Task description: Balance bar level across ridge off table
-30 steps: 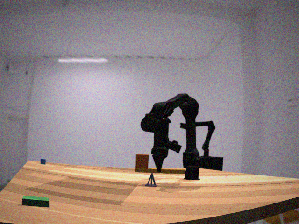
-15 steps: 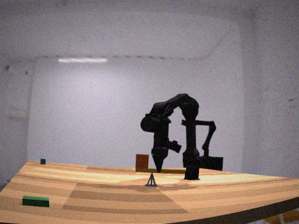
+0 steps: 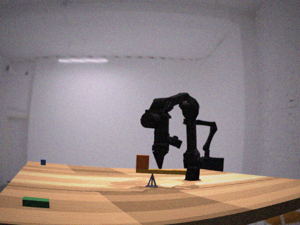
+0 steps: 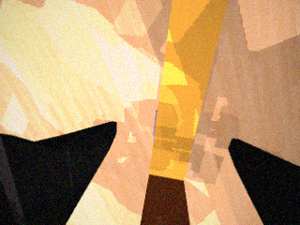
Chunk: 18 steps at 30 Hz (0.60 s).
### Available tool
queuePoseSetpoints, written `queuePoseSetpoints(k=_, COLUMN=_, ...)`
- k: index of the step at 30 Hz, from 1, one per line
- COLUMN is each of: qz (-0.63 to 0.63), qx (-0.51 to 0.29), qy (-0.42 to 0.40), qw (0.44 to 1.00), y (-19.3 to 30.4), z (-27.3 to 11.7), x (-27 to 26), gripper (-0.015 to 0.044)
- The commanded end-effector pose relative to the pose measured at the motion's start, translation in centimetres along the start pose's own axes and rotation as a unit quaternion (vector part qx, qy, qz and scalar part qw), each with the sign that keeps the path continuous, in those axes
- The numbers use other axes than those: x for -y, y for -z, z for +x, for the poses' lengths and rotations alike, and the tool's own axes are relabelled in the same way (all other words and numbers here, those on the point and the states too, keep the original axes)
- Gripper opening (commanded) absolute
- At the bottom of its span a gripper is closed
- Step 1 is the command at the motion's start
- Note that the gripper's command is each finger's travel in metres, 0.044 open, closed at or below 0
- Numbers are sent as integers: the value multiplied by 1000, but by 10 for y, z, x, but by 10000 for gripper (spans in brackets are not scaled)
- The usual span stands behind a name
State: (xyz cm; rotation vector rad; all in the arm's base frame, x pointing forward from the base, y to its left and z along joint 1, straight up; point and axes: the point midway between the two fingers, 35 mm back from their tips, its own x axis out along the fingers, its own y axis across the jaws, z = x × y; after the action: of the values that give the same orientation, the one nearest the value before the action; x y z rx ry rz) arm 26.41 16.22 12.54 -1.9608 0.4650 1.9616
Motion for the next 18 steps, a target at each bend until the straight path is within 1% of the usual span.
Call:
queuePoseSetpoints(k=1, qz=0, qx=-8, qy=13, qw=1000, y=2, z=-48, x=3, gripper=440)
queuePoseSetpoints(k=3, qz=0, qx=-8, qy=13, qw=1000, y=0, z=-70, x=0, gripper=440)
queuePoseSetpoints(k=5, qz=0, qx=-8, qy=13, qw=1000, y=-1, z=-78, x=-1, gripper=440)
queuePoseSetpoints(k=18, qz=0, qx=-8, qy=13, qw=1000, y=-1, z=-78, x=-1, gripper=440)
